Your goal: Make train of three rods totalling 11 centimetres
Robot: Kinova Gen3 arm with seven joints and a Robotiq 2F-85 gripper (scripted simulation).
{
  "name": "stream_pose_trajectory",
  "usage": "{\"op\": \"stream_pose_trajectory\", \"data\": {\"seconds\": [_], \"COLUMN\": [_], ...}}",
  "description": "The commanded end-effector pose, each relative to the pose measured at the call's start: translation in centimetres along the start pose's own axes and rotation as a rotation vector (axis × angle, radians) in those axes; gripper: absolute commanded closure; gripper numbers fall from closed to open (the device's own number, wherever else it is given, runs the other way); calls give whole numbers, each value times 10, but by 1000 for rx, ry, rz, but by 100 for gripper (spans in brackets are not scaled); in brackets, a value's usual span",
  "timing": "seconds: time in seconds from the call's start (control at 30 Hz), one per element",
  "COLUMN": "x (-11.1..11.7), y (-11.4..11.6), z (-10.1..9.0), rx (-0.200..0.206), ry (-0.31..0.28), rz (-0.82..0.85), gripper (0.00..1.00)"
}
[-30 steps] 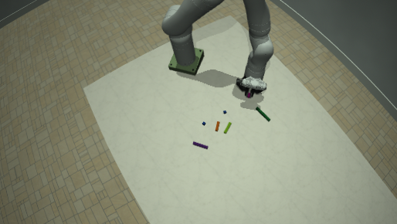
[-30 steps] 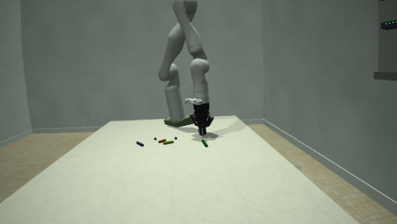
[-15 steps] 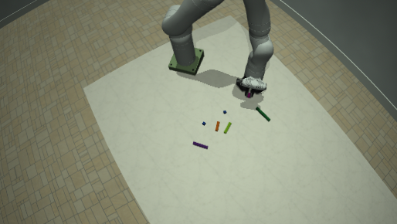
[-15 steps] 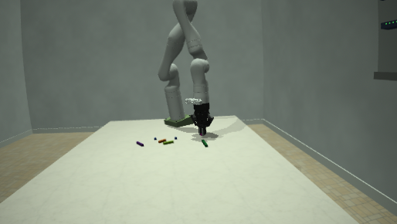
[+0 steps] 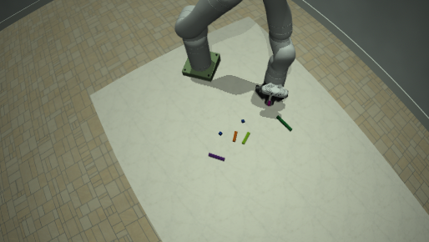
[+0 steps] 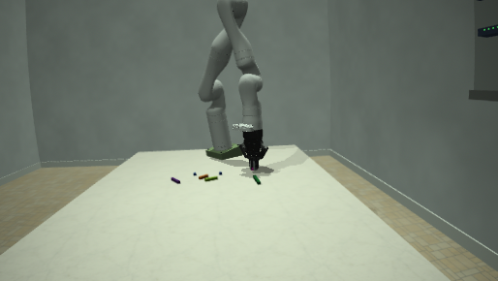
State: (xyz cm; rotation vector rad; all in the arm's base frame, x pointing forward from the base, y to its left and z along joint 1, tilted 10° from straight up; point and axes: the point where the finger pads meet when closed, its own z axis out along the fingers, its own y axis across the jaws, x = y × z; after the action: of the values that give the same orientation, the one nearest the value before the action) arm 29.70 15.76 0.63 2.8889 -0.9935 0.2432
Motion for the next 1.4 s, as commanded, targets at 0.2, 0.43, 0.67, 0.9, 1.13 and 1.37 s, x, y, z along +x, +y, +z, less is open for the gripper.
{"op": "stream_pose_trajectory", "data": {"seconds": [0.2, 0.43, 0.67, 0.9, 1.13, 1.37], "x": [0, 0, 0, 0, 0, 0], "y": [0, 0, 0, 0, 0, 0], "z": [6, 10, 11, 11, 11, 11], "rx": [-1, -1, -1, -1, -1, -1], "ry": [0, 0, 0, 0, 0, 0], "rz": [-1, -1, -1, -1, -1, -1], "gripper": [95, 95, 95, 95, 95, 95]}}
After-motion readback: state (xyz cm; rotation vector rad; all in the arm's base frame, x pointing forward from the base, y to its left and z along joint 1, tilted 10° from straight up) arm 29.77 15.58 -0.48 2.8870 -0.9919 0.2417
